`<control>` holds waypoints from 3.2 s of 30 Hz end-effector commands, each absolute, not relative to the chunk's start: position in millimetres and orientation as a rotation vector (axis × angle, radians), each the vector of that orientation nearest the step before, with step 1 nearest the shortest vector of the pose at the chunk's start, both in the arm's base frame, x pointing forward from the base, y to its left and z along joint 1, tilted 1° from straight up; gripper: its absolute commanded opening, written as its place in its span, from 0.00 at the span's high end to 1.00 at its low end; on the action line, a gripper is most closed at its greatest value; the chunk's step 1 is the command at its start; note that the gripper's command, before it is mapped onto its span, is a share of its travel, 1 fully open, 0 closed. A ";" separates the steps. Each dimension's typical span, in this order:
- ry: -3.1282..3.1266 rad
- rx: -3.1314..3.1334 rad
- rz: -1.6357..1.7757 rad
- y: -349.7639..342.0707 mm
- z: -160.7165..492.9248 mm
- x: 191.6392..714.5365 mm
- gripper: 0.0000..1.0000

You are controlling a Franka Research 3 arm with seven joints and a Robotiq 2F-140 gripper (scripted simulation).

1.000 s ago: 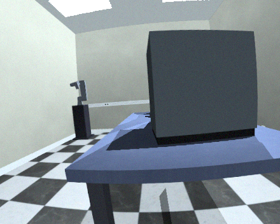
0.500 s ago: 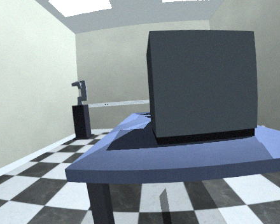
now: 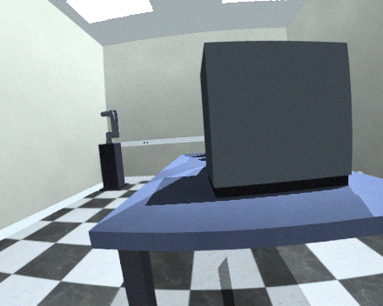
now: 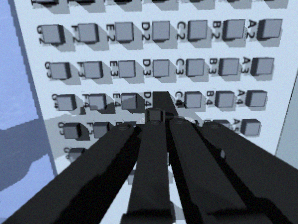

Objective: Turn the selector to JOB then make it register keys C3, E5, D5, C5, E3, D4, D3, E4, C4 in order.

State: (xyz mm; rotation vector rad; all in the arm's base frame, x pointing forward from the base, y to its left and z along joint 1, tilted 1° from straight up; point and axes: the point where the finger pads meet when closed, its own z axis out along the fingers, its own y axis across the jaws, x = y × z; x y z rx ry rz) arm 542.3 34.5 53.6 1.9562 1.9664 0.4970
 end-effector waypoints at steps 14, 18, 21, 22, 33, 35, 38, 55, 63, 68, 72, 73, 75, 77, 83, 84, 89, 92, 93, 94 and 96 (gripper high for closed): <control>1.976 1.949 0.496 34.9 53.8 543.6 0.90; 1.976 1.949 0.496 34.9 52.7 544.2 0.90; 1.976 1.949 0.496 34.9 52.0 544.5 0.90; 1.976 1.949 0.496 34.9 52.0 544.5 0.90; 1.976 1.949 0.496 35.0 48.1 546.6 0.90; 1.976 1.949 0.496 35.0 47.5 546.9 0.90; 1.976 1.949 0.496 35.0 47.0 547.1 0.90; 1.976 1.949 0.496 35.1 45.9 547.7 0.90; 1.976 1.949 0.496 35.1 45.9 547.7 0.90; 1.976 1.949 0.496 35.1 45.9 547.7 0.90; 1.976 1.949 0.496 35.1 45.9 547.7 0.90; 1.976 1.949 0.496 35.1 45.9 547.7 0.90; 1.976 1.949 0.496 35.1 45.9 547.7 0.90; 1.976 1.949 0.496 35.1 45.9 547.7 0.90; 1.976 1.949 0.496 35.1 45.9 547.7 0.90; 1.976 1.949 0.496 35.1 45.9 547.7 0.90; 1.976 1.949 0.496 35.1 45.9 547.7 0.90; 1.976 1.949 0.496 35.1 45.8 547.7 0.90; 1.976 1.949 0.496 35.1 45.7 547.8 0.90; 1.976 1.949 0.496 35.1 45.6 547.8 0.90; 1.976 1.949 0.496 35.1 45.5 547.9 0.90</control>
